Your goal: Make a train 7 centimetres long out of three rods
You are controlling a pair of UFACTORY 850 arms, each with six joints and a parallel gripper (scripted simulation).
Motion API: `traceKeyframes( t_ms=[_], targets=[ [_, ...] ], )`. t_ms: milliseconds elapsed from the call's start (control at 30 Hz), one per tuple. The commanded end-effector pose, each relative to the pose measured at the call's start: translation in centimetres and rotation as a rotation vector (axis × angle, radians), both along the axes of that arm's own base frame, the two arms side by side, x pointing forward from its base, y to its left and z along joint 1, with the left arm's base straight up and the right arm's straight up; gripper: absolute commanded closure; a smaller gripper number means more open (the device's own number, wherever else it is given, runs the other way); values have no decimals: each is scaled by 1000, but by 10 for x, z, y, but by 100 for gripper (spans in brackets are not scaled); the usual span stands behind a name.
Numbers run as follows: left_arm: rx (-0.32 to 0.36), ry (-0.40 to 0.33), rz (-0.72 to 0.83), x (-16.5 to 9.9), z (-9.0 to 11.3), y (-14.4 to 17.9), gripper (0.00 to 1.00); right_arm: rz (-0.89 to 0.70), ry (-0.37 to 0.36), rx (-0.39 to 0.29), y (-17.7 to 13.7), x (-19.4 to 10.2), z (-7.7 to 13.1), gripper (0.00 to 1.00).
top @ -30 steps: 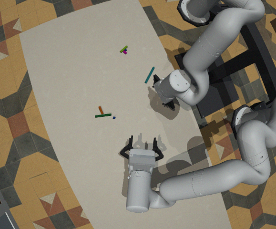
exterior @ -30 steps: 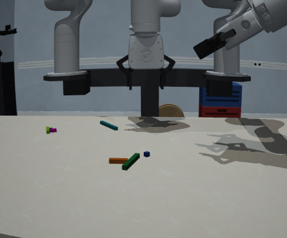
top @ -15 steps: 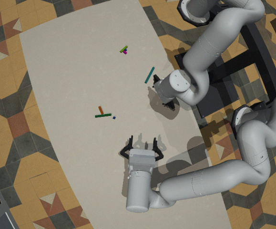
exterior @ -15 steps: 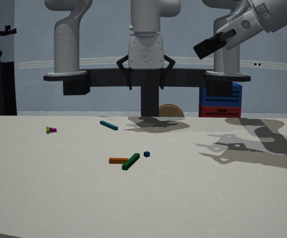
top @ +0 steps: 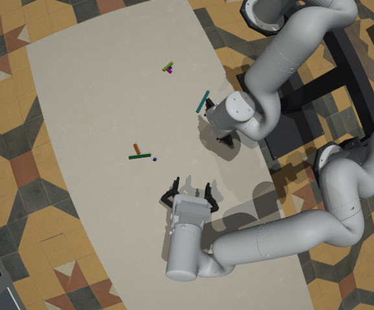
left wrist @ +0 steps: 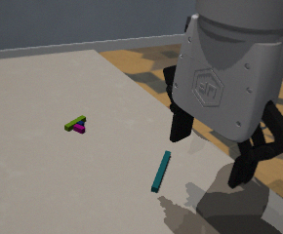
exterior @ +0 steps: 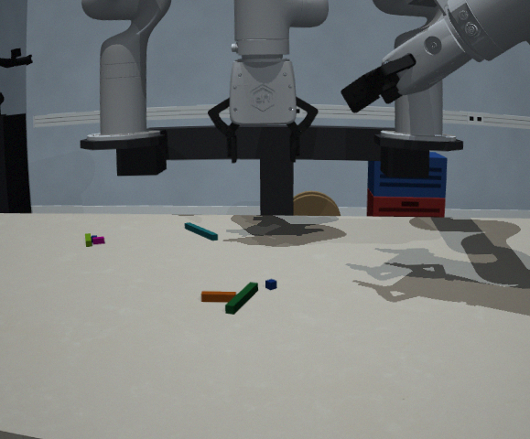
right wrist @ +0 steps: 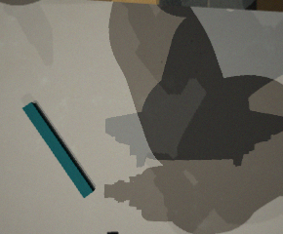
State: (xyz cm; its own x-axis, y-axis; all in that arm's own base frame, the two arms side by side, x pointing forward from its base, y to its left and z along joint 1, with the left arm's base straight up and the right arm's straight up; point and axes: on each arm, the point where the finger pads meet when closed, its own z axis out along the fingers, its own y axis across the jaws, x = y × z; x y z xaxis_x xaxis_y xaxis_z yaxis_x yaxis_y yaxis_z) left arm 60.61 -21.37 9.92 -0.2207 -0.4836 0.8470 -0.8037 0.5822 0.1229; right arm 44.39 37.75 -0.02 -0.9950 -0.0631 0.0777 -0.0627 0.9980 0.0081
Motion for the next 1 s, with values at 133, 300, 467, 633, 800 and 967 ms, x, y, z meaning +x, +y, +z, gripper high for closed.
traceKeyframes(
  t_ms=[133,300,467,633,800,967],
  targets=[
    [-60,-180,-208,-8,-18,-33,0,-100,-2,-1,-20,19,13,0],
    [-123,-328,-403,-17,-34,-62,0,-260,-2,-6,-56,46,32,0],
    [-193,-458,-596,-25,-48,-88,0,-486,-2,-12,-110,77,59,0],
    [-255,-555,-754,-32,-59,-109,0,-715,0,-19,-169,102,86,0],
    [-291,-606,-842,-36,-65,-121,0,-959,2,-27,-233,120,114,0],
    [-379,-711,-1041,-44,-77,-147,0,-1232,6,-36,-306,129,145,0]
  ],
)
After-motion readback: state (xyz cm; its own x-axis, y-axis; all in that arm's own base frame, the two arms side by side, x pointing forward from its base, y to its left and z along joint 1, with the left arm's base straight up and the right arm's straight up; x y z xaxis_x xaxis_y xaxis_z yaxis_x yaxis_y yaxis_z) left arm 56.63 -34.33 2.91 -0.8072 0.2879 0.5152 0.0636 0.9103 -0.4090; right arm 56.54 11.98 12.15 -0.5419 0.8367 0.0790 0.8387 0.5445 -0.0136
